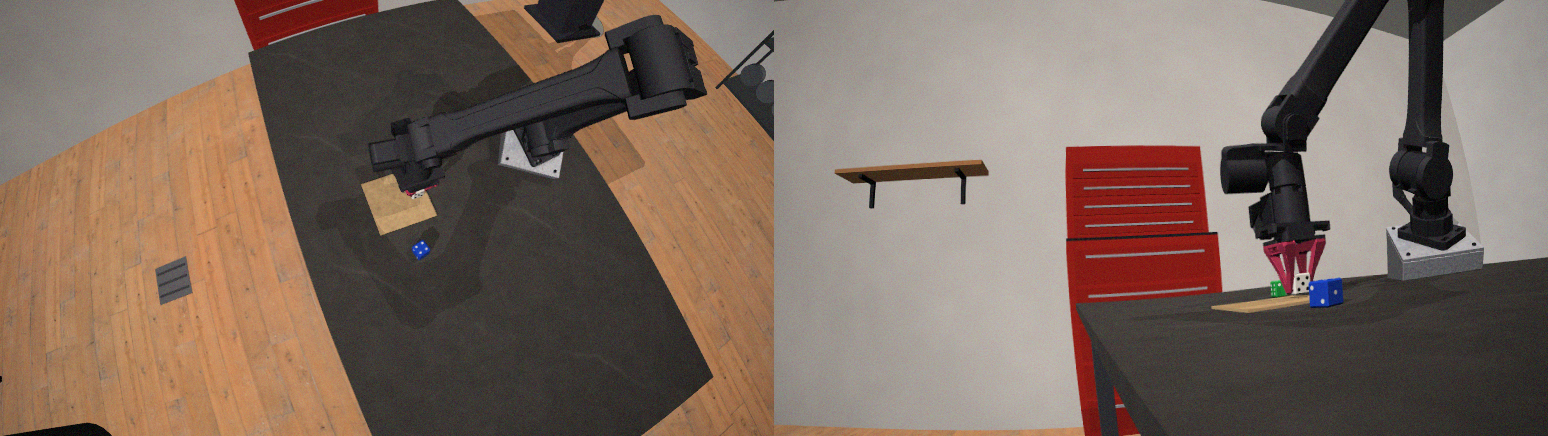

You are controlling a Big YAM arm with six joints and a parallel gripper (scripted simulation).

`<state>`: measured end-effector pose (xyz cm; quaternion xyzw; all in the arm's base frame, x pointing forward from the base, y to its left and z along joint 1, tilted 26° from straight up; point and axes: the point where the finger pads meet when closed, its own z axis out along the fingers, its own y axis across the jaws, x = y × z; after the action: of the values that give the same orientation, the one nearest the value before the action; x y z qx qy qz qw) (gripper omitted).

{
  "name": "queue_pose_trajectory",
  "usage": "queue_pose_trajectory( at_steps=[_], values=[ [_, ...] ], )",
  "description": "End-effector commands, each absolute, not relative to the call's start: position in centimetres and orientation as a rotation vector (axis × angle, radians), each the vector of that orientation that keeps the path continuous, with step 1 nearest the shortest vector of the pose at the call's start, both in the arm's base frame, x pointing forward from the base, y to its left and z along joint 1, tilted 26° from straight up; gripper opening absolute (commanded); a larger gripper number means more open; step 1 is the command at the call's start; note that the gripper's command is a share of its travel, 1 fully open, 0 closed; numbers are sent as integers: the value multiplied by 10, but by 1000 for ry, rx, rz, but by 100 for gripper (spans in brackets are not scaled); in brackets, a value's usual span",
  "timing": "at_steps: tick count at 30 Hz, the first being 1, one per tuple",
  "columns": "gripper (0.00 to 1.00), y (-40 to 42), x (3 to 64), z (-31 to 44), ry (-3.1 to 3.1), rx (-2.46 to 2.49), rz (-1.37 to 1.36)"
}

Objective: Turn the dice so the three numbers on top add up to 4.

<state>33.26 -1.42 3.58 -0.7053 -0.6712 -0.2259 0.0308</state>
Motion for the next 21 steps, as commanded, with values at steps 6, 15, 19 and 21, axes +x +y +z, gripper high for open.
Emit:
queue_pose_trajectory(
  at_steps=[6,15,19,21],
  values=[
    [26,-17,331,33,-2054,-2190,-685],
    [26,-18,330,34,-2053,-2195,-690],
    [26,-19,330,35,-2052,-2200,-694],
    [26,-21,330,36,-2052,-2204,-698]
  ],
)
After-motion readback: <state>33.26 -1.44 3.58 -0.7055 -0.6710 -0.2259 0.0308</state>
